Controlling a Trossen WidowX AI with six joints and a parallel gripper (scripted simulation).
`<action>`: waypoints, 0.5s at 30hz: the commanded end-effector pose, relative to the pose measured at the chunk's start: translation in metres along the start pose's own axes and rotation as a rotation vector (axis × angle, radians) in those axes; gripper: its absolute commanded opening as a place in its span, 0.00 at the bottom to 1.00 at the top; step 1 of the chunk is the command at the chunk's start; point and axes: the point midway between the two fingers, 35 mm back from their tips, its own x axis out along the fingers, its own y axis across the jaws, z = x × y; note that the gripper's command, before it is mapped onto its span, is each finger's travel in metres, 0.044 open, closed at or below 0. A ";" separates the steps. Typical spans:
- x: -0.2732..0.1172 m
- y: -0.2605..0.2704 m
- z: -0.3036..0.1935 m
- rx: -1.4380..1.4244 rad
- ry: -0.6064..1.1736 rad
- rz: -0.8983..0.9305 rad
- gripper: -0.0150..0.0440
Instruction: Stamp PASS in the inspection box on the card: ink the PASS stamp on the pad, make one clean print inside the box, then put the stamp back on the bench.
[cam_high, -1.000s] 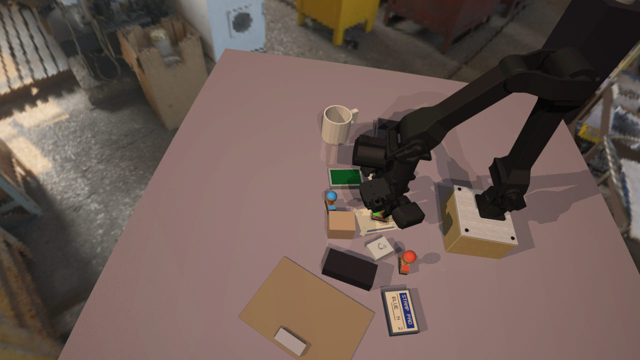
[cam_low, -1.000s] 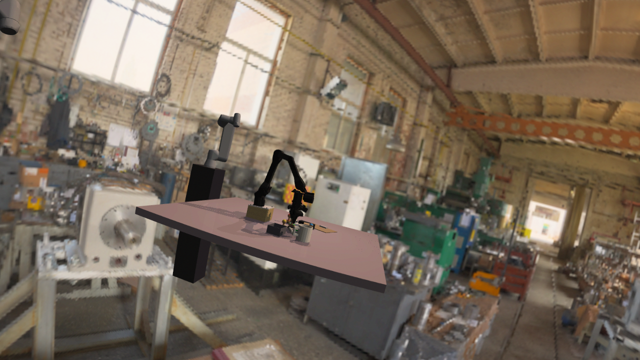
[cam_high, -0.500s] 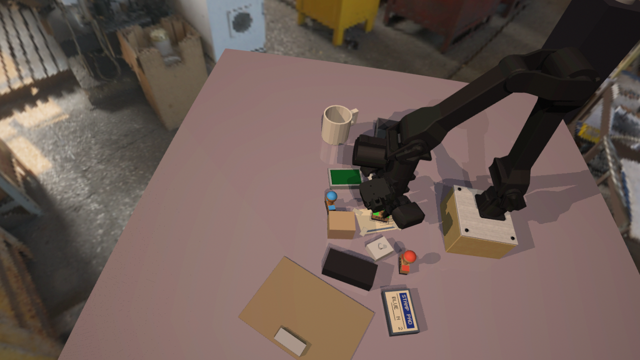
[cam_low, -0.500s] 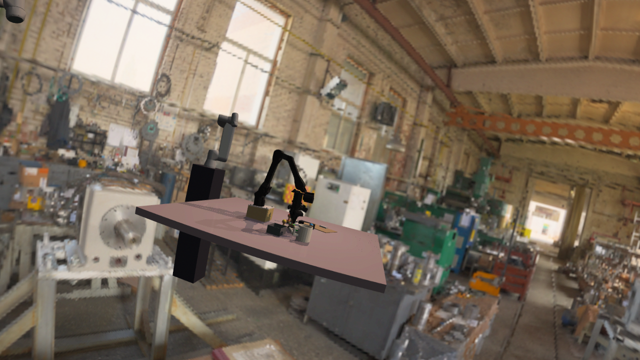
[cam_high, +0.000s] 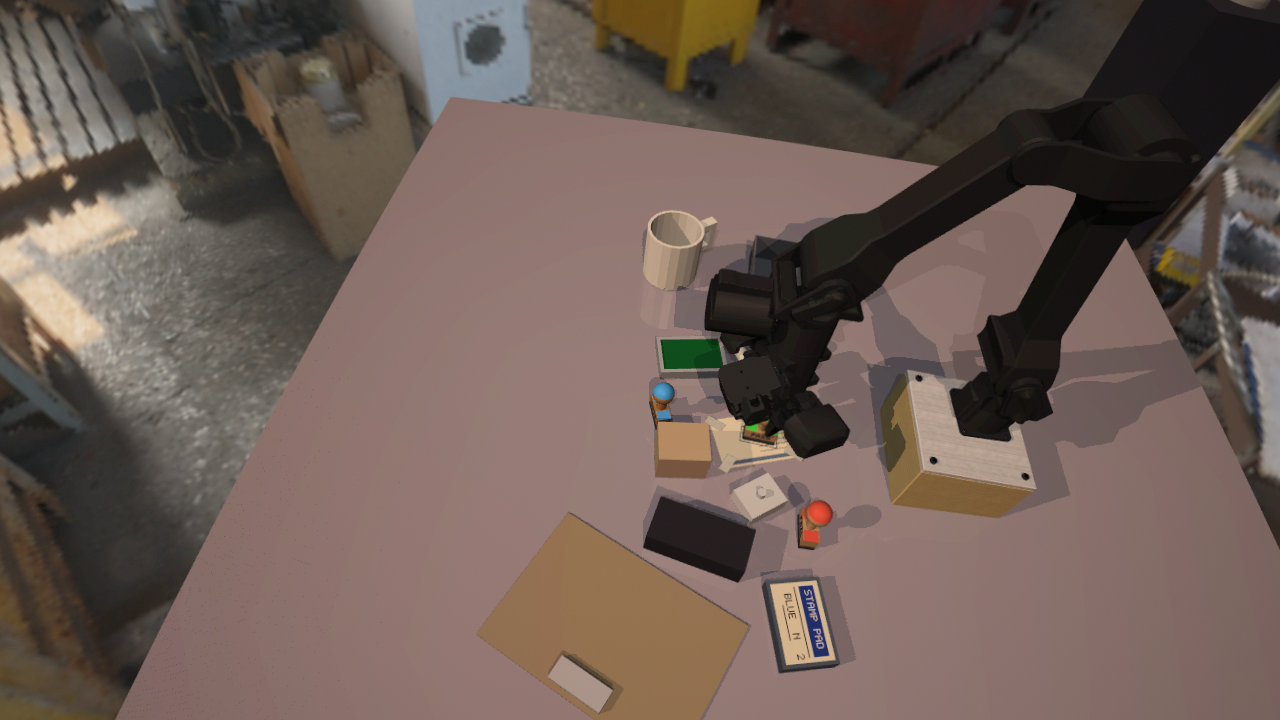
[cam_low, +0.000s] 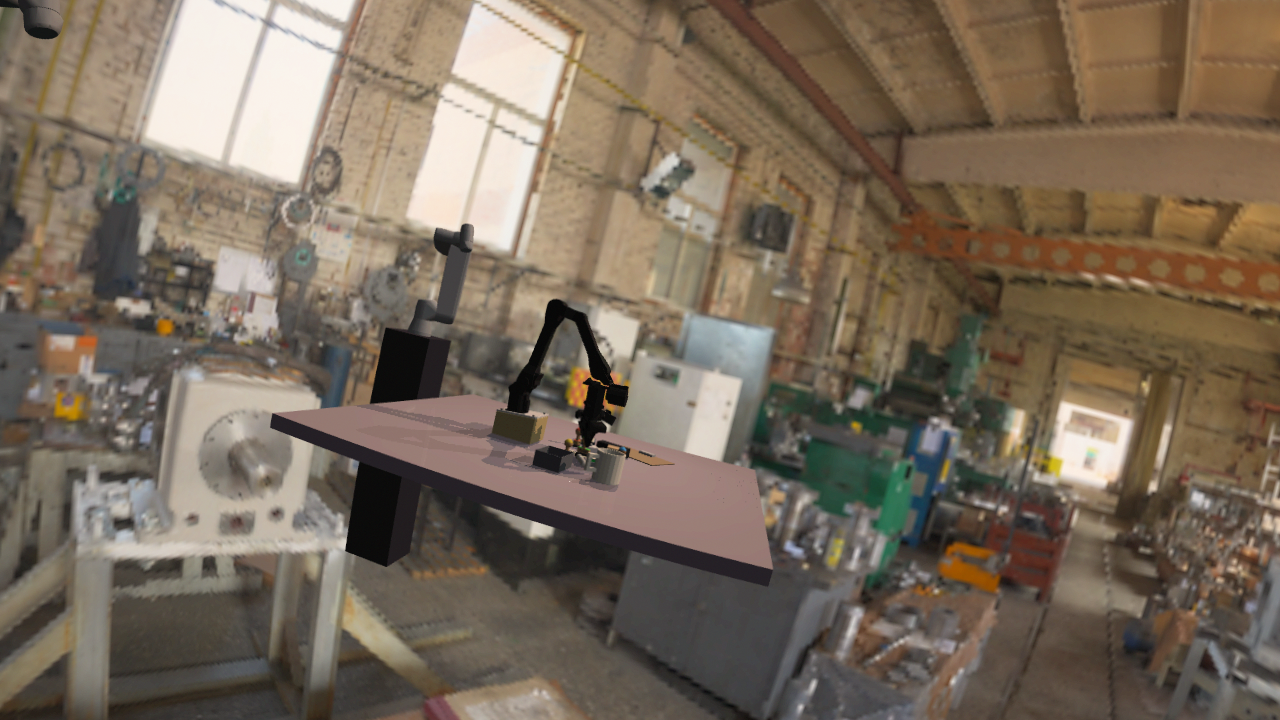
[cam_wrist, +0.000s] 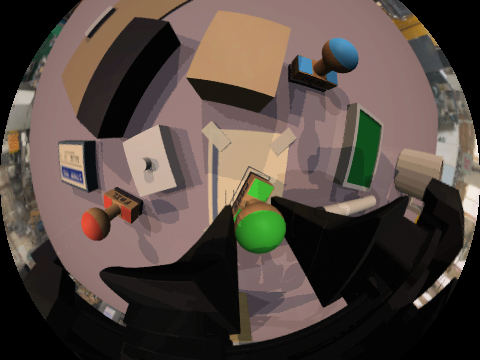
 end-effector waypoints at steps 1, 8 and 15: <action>0.001 0.000 0.001 -0.003 -0.003 0.003 0.25; -0.002 0.001 0.001 -0.003 -0.003 0.003 0.25; -0.005 0.001 0.001 -0.003 -0.003 0.003 0.25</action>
